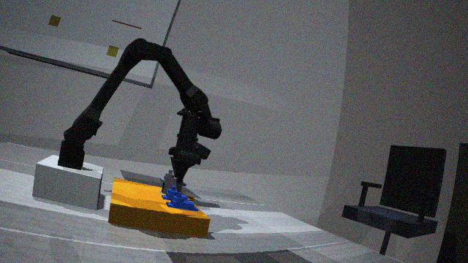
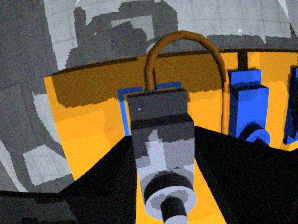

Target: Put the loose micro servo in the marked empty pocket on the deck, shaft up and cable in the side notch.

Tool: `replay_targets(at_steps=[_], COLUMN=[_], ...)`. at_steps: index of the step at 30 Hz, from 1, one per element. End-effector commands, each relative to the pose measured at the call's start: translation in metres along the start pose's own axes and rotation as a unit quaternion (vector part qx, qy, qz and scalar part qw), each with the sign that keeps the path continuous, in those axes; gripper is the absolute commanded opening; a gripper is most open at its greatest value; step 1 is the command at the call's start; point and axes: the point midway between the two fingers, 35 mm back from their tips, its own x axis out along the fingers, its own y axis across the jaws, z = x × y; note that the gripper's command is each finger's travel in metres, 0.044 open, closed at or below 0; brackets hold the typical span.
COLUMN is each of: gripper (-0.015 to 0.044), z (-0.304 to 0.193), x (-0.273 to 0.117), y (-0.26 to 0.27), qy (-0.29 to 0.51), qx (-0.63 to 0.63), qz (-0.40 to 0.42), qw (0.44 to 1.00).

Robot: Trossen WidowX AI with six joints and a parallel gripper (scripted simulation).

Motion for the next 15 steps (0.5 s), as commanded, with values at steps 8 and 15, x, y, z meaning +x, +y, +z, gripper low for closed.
replay_targets(at_steps=[8, 15], gripper=[0.0, 0.0], z=[0.0, 0.0], x=[0.011, 0.018], y=[0.0, 0.0], qy=[-0.001, -0.001], qx=[-0.003, -0.003], qz=[0.001, 0.001], qw=[1.0, 1.0])
